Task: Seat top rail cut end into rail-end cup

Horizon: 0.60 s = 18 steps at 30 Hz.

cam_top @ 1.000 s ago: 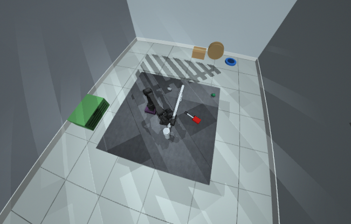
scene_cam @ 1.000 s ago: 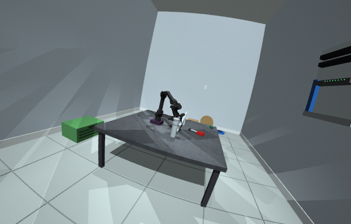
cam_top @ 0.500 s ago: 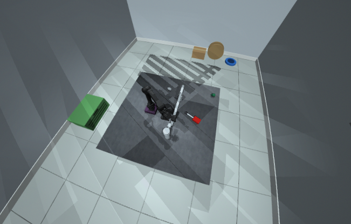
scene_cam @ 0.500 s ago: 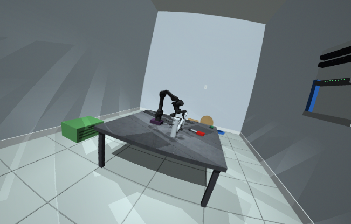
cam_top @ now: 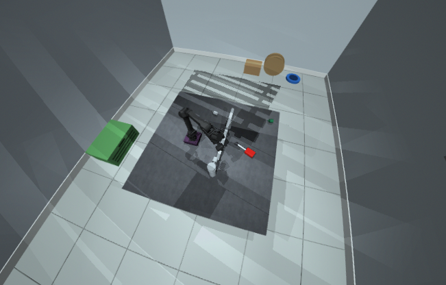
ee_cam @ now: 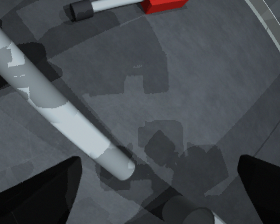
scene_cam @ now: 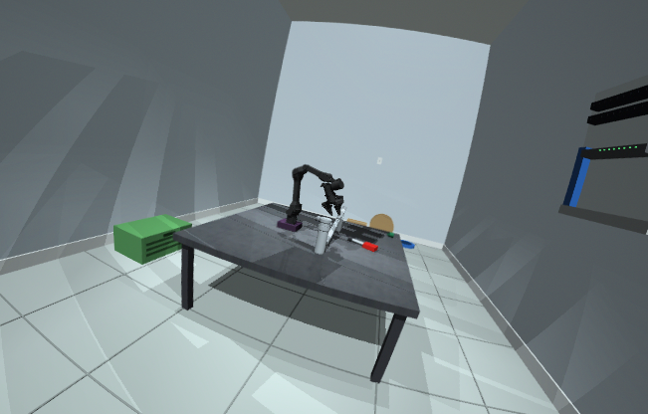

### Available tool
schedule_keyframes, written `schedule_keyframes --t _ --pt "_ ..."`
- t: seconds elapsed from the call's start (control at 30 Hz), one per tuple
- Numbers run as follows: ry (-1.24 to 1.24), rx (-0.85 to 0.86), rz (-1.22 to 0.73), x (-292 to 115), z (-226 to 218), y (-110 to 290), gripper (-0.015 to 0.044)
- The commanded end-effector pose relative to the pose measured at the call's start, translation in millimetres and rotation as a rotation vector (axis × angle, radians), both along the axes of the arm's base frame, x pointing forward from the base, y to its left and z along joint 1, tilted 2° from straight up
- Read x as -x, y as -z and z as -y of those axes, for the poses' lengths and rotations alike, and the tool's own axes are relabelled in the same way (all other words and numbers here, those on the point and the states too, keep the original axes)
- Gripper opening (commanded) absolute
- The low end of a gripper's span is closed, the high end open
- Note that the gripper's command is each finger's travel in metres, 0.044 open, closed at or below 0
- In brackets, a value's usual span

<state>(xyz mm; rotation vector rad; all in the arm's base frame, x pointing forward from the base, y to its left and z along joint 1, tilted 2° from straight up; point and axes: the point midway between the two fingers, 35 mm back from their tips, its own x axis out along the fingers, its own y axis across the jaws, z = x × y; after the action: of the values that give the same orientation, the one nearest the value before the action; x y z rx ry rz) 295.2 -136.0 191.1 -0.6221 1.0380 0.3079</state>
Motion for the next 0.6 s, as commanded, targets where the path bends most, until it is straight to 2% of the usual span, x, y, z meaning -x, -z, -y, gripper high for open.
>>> schedule_keyframes --t 0.0,0.17,0.57 --pt "0.603 -0.304 0.076 8.2 -47.1 -50.2 0.044" --pt "0.773 -0.4 0.095 13.3 -60.2 -60.8 0.044" --pt "0.777 -0.403 0.096 13.4 -60.4 -61.0 0.044"
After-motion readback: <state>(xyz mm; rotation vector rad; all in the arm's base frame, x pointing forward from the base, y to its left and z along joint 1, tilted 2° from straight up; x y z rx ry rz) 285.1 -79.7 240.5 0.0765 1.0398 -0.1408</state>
